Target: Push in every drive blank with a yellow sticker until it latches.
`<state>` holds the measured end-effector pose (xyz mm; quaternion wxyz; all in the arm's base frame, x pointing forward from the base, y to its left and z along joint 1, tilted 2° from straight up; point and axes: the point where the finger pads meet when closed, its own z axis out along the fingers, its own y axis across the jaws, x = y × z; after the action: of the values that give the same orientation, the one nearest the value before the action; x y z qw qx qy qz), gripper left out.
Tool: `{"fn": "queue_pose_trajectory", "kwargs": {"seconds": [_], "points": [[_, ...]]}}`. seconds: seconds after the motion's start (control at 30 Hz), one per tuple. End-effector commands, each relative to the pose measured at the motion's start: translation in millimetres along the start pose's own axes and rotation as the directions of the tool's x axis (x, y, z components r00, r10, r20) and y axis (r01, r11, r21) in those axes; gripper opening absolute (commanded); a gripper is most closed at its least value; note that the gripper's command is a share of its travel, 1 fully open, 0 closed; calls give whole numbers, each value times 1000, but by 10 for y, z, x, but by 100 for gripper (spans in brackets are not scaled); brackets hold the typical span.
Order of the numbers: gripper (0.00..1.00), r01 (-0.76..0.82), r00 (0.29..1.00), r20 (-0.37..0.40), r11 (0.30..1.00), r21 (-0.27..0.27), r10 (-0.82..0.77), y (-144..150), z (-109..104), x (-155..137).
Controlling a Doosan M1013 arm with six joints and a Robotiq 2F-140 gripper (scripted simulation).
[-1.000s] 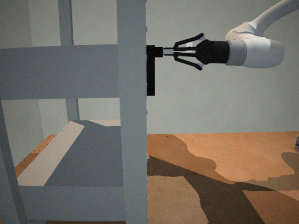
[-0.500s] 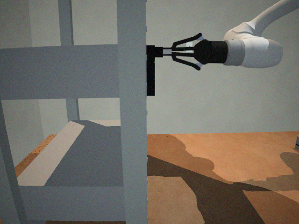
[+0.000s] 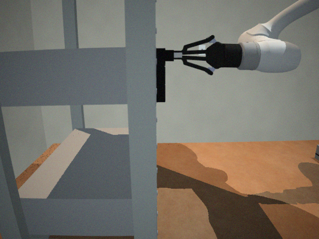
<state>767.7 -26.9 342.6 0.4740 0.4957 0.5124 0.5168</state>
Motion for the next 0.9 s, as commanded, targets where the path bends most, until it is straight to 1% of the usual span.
{"fn": "queue_pose_trajectory", "kwargs": {"seconds": [0.0,0.87], "points": [[0,0,1000,0,1000,0,0,2,0,-1],[0,0,1000,0,1000,0,0,3,60,-1]]}}
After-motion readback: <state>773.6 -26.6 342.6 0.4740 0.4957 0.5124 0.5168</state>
